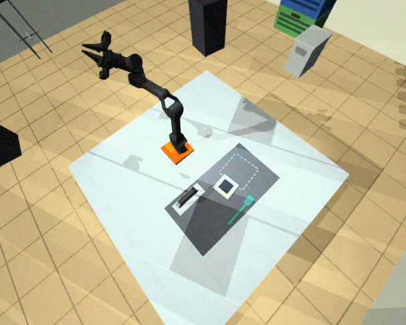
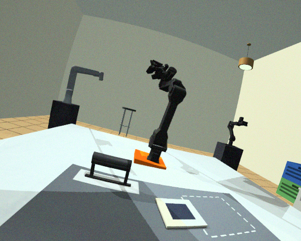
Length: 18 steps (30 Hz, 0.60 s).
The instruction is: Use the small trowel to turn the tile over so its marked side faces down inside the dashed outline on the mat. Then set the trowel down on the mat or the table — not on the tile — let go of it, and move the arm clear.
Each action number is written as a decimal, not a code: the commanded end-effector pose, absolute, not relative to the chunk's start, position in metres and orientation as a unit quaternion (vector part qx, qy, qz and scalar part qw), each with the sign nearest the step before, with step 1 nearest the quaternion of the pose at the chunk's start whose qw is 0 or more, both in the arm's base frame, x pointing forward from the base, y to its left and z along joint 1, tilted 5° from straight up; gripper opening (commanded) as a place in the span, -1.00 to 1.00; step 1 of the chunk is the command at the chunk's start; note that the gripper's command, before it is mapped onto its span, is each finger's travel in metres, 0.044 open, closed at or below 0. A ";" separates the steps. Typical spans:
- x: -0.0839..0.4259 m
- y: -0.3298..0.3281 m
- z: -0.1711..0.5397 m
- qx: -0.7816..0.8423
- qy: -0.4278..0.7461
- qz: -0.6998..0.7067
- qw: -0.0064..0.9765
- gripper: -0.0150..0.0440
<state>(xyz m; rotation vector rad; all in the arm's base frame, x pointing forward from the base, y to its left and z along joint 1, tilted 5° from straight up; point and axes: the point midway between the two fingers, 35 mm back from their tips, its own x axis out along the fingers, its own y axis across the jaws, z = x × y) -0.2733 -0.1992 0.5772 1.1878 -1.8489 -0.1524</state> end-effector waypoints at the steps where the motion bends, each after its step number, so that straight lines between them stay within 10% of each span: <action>1: -0.273 -0.199 0.577 0.481 -0.749 -0.062 0.452 -0.15; 14: -0.273 -0.199 0.577 0.481 -0.749 -0.062 0.452 -0.15; 18: -0.273 -0.199 0.577 0.481 -0.749 -0.062 0.452 -0.49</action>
